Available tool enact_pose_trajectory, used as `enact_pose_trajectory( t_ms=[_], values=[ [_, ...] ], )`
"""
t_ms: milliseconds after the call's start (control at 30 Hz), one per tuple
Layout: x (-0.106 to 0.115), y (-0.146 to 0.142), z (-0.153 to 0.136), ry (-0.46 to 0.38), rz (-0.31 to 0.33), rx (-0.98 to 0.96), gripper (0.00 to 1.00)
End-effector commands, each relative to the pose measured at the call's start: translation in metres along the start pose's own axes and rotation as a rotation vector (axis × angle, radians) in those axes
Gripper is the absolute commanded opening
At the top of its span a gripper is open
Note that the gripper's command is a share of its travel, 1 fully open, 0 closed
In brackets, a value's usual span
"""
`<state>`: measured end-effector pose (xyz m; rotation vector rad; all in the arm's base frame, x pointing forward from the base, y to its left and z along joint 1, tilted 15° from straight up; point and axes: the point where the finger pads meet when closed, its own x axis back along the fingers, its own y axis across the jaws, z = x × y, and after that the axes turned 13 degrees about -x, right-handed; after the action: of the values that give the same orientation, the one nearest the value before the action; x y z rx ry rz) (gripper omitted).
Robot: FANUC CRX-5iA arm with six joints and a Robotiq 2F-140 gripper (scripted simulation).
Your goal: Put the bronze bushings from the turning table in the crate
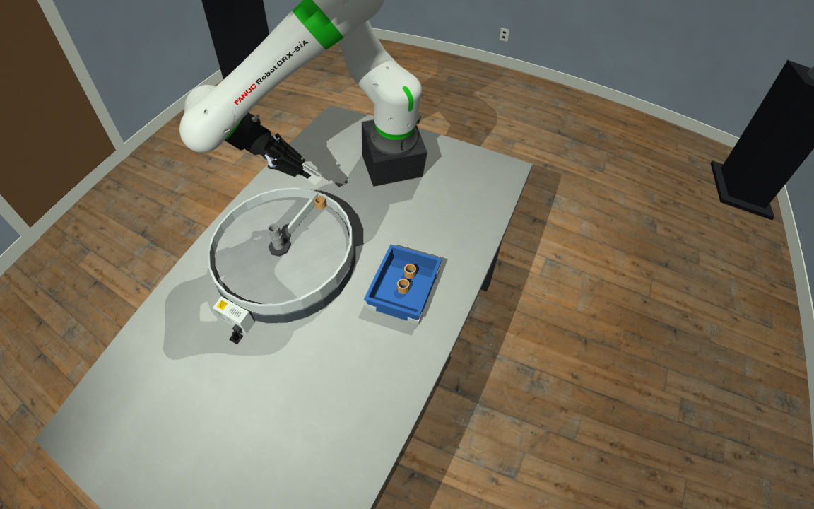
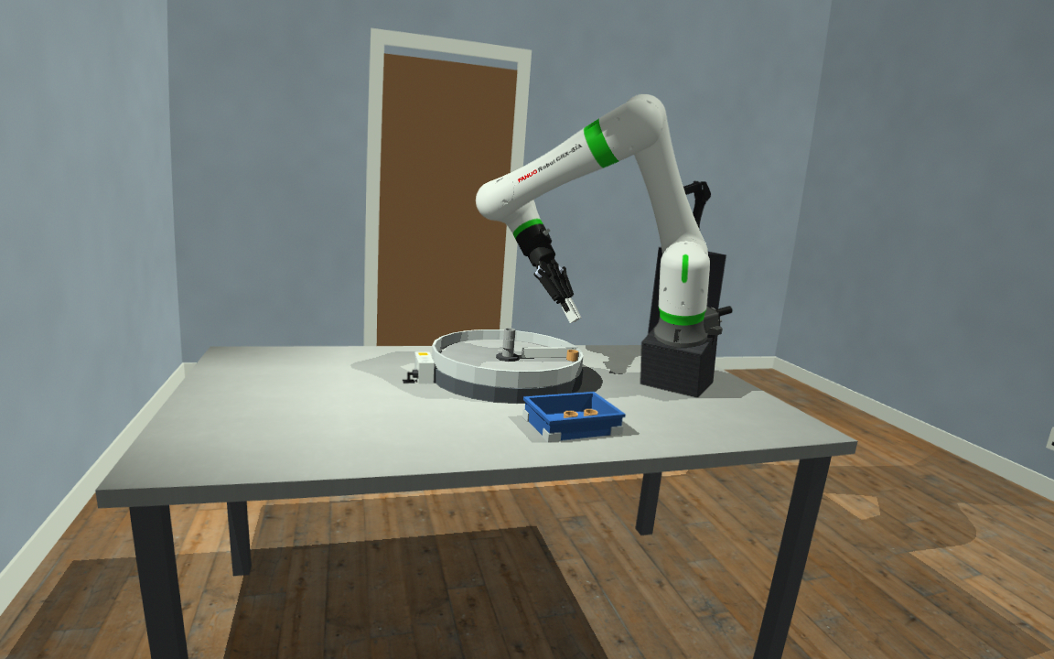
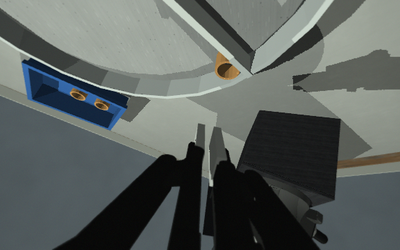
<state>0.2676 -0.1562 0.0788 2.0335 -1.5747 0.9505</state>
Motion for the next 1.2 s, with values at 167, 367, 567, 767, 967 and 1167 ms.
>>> enact_pose_trajectory(
  t_ms=[167, 367, 567, 767, 967, 1167],
  values=[
    [0.000, 0.000, 0.000, 0.000, 0.000, 0.000, 0.06],
    [0.000, 0.000, 0.000, 0.000, 0.000, 0.000, 0.06],
    [0.000, 0.000, 0.000, 0.000, 0.000, 0.000, 0.06],
    [0.000, 0.000, 0.000, 0.000, 0.000, 0.000, 0.06],
    [0.000, 0.000, 0.000, 0.000, 0.000, 0.000, 0.06],
    [-0.011, -0.002, 0.009, 0.000, 0.000, 0.000, 0.06]
  ],
)
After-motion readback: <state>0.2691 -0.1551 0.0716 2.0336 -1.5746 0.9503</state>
